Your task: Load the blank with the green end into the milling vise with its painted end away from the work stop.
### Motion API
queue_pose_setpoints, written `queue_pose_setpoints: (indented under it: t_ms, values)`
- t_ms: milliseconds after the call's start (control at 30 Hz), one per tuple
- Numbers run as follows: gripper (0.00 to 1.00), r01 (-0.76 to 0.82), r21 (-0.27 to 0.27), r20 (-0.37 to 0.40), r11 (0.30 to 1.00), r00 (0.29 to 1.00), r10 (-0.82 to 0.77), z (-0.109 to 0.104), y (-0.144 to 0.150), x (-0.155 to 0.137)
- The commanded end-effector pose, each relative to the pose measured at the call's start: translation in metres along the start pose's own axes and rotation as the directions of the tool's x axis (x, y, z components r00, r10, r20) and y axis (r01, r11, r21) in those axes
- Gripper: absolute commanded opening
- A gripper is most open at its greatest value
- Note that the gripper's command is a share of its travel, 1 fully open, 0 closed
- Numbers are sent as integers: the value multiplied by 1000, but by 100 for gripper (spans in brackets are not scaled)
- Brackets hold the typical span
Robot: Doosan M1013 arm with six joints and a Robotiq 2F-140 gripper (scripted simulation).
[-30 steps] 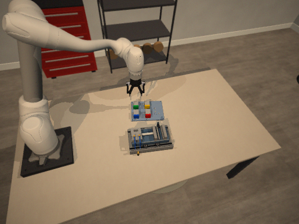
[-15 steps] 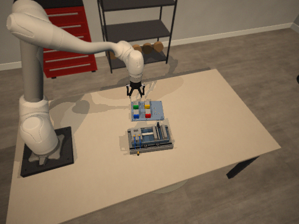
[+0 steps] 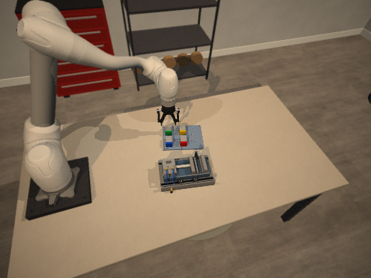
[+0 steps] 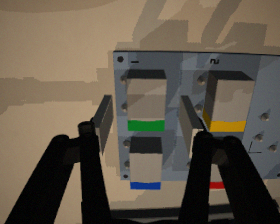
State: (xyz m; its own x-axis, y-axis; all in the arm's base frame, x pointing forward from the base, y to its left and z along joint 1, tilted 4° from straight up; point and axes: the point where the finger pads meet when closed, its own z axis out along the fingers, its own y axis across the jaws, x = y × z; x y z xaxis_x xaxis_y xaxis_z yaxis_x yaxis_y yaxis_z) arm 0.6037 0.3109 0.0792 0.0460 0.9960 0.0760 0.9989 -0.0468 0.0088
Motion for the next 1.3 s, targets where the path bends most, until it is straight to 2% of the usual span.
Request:
queue_pose_setpoints:
  t_ms: [0, 100, 667, 1267]
  values:
    - [46, 0, 0, 0, 1000, 1000, 0, 7, 0, 0]
    - [46, 0, 0, 0, 1000, 1000, 0, 16, 0, 0]
    - [46, 0, 0, 0, 1000, 1000, 0, 22, 0, 0]
    - [46, 0, 0, 0, 1000, 1000, 0, 16, 0, 0]
